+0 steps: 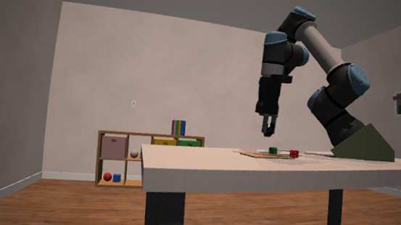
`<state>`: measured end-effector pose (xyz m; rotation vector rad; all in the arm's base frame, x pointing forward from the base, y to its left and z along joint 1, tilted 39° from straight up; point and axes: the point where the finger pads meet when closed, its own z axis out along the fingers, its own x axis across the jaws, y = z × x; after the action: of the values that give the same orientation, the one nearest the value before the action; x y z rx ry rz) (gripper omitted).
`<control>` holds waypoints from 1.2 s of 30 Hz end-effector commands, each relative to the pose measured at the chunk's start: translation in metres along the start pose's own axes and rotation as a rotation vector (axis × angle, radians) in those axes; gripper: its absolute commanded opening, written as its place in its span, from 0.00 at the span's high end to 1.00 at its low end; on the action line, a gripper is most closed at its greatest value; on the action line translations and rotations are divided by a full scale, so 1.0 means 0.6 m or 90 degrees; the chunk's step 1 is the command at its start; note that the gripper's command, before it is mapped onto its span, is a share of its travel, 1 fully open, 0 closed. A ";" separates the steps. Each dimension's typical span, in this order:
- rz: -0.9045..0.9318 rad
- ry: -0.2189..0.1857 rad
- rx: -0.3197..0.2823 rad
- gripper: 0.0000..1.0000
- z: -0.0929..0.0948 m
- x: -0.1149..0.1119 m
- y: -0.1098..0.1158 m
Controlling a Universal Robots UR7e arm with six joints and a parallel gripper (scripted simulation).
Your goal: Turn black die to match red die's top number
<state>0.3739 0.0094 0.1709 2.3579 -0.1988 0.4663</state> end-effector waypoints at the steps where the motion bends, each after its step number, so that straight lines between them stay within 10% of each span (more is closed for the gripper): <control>1: 0.000 -0.003 0.050 0.51 0.001 -0.001 0.002; 36: -0.005 -0.002 0.215 0.51 0.003 -0.001 0.007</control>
<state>0.3732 0.0064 0.1722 2.6375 -0.1311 0.5195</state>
